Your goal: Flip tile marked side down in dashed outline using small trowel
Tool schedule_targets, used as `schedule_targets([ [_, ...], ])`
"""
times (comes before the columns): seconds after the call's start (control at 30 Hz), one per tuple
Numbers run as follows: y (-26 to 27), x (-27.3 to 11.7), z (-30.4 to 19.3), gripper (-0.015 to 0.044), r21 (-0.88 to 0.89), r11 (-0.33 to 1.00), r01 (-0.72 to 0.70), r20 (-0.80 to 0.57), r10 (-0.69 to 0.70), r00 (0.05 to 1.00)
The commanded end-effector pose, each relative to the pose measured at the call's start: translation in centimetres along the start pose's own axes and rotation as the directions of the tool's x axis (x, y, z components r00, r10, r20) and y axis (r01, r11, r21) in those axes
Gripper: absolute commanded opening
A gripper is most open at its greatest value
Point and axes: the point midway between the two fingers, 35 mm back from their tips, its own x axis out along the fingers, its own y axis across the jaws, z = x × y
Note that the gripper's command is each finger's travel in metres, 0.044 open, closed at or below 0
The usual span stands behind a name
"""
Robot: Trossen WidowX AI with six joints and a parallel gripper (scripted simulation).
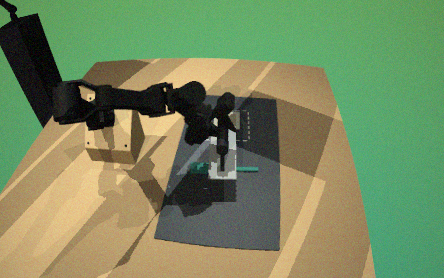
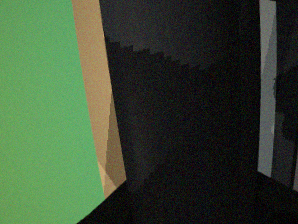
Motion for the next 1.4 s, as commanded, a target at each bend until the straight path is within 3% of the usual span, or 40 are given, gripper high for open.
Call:
schedule_targets([
  [0.0,0.66,-0.67,0.91,0.0,-0.001,1.0,-0.015,-0.004,0.015,1.0],
  [1.37,0.68,-0.85,1.29,0.0,0.0,1.0,-0.012,-0.002,0.012,1.0],
])
